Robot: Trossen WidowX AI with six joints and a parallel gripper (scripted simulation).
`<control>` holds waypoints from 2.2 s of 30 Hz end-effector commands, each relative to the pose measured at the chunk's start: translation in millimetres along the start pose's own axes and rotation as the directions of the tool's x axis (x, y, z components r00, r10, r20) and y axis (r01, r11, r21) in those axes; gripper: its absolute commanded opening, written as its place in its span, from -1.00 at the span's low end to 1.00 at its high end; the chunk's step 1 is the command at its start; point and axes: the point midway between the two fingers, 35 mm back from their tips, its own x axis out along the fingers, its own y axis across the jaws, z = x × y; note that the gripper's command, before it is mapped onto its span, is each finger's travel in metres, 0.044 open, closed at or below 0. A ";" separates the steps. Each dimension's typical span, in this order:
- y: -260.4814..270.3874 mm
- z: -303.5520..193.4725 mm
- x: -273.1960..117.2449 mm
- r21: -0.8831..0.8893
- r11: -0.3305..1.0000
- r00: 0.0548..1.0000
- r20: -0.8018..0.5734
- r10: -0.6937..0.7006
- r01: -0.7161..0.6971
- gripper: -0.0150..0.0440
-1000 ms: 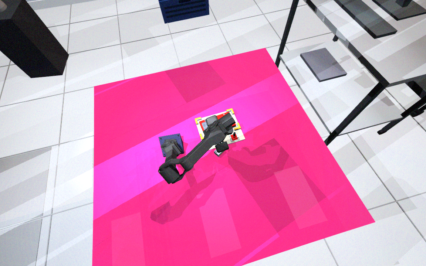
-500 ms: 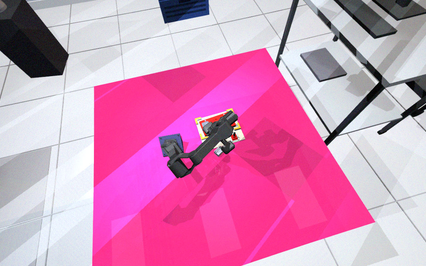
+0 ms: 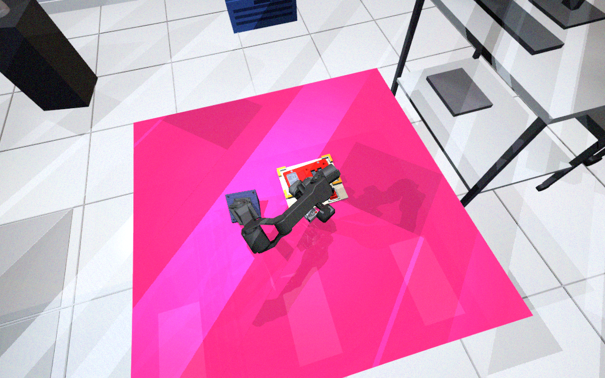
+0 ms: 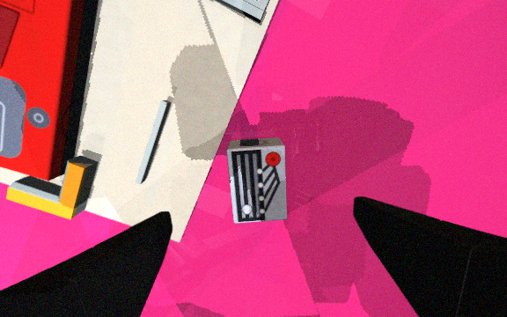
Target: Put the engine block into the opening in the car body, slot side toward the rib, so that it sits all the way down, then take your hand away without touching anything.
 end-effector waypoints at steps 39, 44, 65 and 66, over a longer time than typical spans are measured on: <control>0.4 0.2 41.8 -0.003 1.000 1.000 0.005 -0.011 0.011 -0.09; 0.2 0.6 39.8 -0.003 1.000 1.000 0.006 -0.011 0.011 -0.40; -2.8 5.4 -24.5 -0.007 1.000 1.000 0.025 -0.006 0.006 -0.49; -2.8 5.1 -27.7 -0.007 1.000 1.000 0.025 -0.006 0.006 -0.49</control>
